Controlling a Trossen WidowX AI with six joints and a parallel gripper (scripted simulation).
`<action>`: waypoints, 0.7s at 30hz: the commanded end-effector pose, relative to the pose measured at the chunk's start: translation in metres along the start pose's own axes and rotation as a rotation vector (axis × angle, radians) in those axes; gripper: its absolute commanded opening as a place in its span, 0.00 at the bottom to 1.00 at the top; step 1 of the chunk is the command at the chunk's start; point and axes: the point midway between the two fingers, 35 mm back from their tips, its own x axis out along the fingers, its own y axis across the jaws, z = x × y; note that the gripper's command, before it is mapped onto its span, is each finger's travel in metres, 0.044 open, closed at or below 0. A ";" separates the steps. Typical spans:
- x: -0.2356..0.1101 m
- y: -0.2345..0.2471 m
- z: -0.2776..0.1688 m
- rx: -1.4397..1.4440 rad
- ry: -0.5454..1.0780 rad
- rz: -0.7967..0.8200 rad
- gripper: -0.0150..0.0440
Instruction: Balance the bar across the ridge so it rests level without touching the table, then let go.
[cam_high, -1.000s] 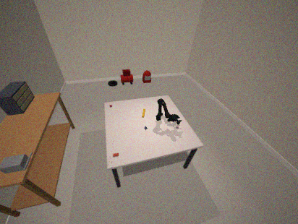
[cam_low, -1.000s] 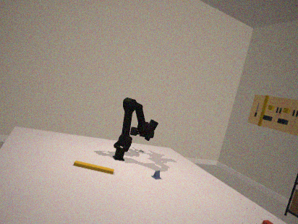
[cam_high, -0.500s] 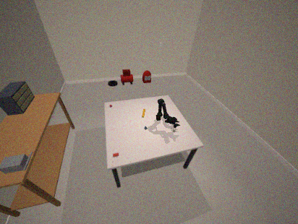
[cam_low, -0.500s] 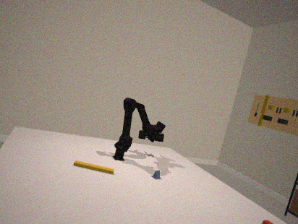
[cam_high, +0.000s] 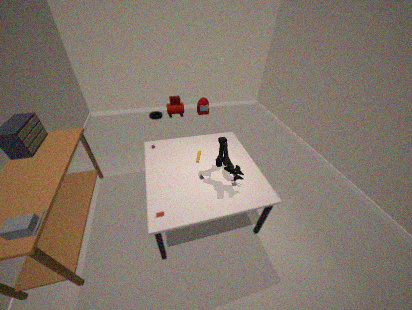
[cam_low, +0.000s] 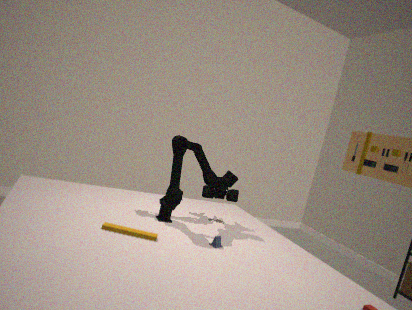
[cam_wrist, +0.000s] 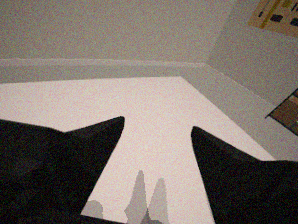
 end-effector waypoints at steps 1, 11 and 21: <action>-0.012 -0.019 -0.008 0.002 0.034 -0.065 0.79; -0.048 -0.059 -0.032 0.028 0.129 -0.220 0.79; -0.092 -0.090 -0.055 0.075 0.218 -0.361 0.79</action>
